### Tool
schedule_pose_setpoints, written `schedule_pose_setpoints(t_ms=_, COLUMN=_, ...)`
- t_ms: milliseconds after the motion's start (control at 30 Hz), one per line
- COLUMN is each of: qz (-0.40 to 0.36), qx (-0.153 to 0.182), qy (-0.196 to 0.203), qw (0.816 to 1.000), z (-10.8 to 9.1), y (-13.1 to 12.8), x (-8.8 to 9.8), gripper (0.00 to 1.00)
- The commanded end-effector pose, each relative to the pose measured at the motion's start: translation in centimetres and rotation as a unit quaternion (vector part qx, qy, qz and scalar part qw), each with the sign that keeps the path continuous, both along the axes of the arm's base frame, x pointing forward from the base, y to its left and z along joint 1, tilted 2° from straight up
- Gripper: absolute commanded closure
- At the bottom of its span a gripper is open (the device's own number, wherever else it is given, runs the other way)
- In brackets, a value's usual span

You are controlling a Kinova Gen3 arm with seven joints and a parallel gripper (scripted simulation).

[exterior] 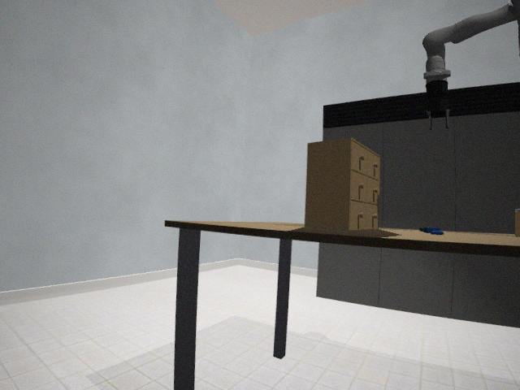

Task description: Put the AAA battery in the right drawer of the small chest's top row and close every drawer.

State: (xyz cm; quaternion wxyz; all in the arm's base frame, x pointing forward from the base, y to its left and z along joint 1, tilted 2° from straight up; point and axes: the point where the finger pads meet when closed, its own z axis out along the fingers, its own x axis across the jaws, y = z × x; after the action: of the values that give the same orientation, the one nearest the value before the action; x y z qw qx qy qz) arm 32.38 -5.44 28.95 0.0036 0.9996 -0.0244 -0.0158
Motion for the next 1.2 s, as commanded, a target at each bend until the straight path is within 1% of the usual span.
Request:
schedule_pose_setpoints(t_ms=0, qz=0.001, qx=0.003, qy=-0.004, qw=1.000, z=0.1, y=0.1, x=0.2, gripper=0.00)
schedule_pose_setpoints(t_ms=233, qz=0.002, qx=0.004, qy=-0.004, qw=1.000, z=0.1, y=0.1, x=0.2, gripper=0.00)
schedule_pose_setpoints(t_ms=600, qz=0.030, qx=0.004, qy=-0.001, qw=1.000, z=0.3, y=0.2, x=0.2, gripper=0.00)
schedule_pose_setpoints(t_ms=867, qz=0.098, qx=0.006, qy=0.000, qw=0.995, z=0.9, y=0.3, x=0.6, gripper=0.00)
schedule_pose_setpoints(t_ms=1067, qz=0.179, qx=0.008, qy=0.001, qw=0.984, z=1.5, y=0.3, x=1.2, gripper=0.00)
schedule_pose_setpoints(t_ms=1133, qz=0.179, qx=0.008, qy=0.001, qw=0.984, z=1.5, y=0.3, x=1.2, gripper=0.00)
schedule_pose_setpoints(t_ms=1167, qz=0.195, qx=0.006, qy=0.002, qw=0.981, z=1.6, y=0.2, x=1.2, gripper=0.00)
